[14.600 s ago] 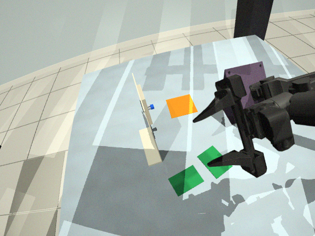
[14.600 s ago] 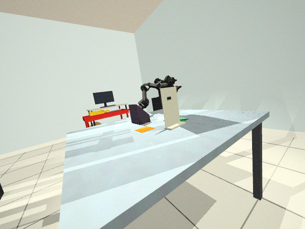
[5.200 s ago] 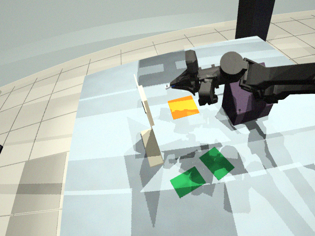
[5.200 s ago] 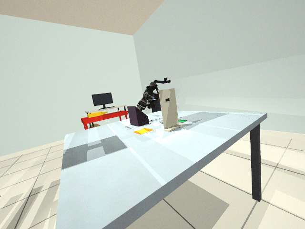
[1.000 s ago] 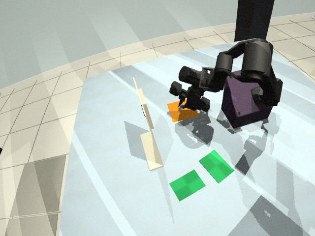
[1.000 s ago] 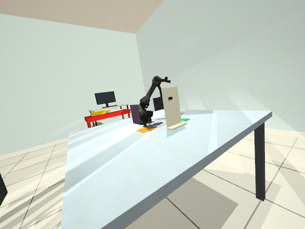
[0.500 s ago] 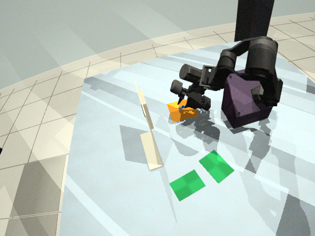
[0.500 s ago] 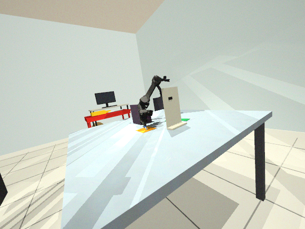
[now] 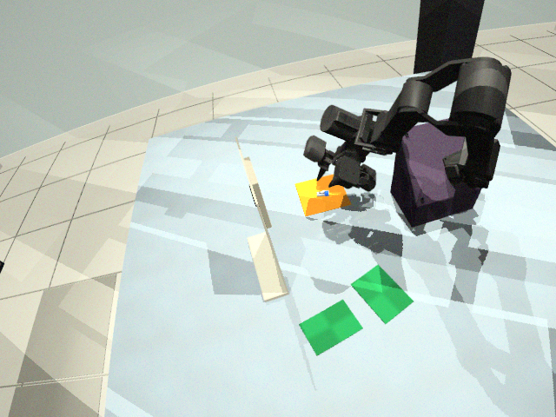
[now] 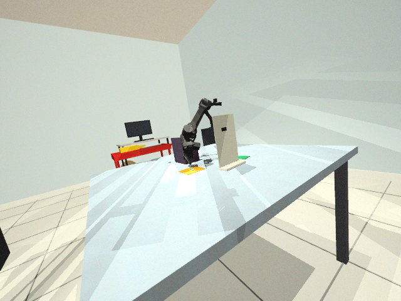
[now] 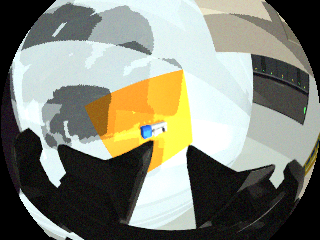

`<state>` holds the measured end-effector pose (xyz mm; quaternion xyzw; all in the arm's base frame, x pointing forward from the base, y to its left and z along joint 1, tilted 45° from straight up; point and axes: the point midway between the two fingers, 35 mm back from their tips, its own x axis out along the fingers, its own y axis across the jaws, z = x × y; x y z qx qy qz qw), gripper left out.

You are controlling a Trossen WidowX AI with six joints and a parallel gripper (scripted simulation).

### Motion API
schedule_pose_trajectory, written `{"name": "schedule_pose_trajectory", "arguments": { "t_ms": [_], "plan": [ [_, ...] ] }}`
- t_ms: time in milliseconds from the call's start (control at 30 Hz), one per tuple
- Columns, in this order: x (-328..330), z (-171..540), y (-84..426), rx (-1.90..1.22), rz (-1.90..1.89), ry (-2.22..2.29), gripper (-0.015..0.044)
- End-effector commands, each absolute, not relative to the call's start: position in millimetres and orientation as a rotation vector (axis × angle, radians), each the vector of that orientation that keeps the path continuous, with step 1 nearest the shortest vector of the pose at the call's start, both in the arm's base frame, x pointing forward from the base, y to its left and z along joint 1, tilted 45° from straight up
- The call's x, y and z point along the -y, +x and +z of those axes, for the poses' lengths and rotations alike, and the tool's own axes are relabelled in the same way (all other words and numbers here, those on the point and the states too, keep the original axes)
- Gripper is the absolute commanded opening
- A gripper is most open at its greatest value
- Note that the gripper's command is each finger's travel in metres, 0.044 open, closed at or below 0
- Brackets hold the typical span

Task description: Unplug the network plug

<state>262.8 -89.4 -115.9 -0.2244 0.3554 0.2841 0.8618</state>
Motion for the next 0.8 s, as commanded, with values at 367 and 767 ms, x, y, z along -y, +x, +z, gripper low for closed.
{"name": "schedule_pose_trajectory", "arguments": {
  "t_ms": [367,767],
  "plan": [
    [102,-105,261,-0.746,0.603,-0.473,0.0156],
    [114,-94,259,-0.749,0.603,-0.474,0.0156]
  ]
}}
